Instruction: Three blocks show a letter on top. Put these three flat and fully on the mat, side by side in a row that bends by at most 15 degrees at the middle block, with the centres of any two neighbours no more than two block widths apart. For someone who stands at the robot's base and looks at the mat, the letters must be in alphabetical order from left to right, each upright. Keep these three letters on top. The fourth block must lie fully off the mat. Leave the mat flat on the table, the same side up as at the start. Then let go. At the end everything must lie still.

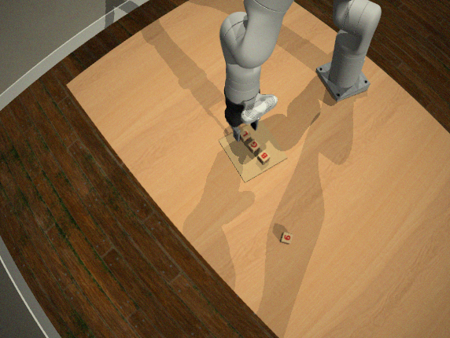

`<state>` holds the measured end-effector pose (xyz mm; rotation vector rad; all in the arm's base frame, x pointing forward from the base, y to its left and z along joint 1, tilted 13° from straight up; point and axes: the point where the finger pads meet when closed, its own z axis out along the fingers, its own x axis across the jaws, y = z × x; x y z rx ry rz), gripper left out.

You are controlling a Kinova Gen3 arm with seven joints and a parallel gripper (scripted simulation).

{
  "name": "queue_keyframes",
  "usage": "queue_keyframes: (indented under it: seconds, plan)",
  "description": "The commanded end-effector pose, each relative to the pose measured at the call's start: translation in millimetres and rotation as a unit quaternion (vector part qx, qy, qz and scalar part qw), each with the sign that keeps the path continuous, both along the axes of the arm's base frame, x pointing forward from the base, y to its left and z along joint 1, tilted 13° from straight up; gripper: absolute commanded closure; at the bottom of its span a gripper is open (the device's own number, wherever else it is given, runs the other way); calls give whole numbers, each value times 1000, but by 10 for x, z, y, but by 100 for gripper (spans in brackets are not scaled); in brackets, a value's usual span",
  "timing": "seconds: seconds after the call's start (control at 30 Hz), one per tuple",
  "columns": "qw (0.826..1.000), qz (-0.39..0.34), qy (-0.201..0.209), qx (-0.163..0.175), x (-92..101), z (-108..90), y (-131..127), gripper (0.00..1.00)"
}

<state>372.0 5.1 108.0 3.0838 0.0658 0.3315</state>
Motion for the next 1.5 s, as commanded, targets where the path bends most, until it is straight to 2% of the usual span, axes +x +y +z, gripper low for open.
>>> queue_keyframes:
  seconds: [0.0,0.4,1.03,1.47]
  plan:
    - [1000,0,-1,0,3,4,0,0]
    - [1000,0,-1,0,9,-24,-1,0]
    - [1000,0,-1,0,69,-295,-11,0]
    - [1000,0,-1,0,72,-313,-11,0]
